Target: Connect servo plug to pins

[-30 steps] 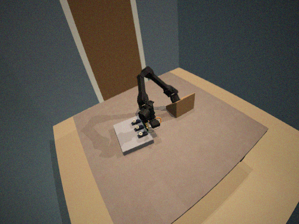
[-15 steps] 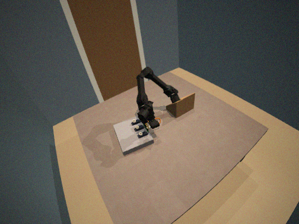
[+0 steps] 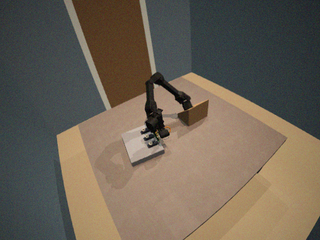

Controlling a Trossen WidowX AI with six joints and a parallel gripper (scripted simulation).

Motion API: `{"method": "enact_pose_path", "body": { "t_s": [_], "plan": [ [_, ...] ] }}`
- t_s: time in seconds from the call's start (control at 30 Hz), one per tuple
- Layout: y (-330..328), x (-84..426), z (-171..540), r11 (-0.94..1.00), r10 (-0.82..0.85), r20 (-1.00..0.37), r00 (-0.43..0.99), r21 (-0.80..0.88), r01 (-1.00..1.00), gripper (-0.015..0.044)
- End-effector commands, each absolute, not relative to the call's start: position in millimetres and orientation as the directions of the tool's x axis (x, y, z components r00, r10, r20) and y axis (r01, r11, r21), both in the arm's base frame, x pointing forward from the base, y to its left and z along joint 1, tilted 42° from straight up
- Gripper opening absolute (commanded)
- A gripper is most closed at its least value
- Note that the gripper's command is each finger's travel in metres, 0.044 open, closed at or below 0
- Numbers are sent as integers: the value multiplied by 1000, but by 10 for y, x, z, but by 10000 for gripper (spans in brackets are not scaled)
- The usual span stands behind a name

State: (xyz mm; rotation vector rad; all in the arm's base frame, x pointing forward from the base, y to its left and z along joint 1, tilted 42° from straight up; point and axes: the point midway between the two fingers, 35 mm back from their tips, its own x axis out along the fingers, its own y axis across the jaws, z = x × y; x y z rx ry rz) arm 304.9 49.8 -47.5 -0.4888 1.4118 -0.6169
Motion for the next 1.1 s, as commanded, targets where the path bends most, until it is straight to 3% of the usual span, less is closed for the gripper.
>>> {"method": "enact_pose_path", "body": {
  "t_s": [0.0, 0.37, 0.67, 0.9, 1.07],
  "plan": [
    [498, 3102, -452, 750, -660, -749, 58, -653, 105, 0],
    [503, 3148, -434, 750, -660, -749, 58, -653, 105, 0],
    [512, 3104, -474, 750, -660, -749, 58, -653, 105, 236],
    [898, 3069, -44, 752, -658, -751, 57, -651, 104, 420],
    [898, 3069, -44, 752, -658, -751, 57, -651, 104, 440]
  ]
}}
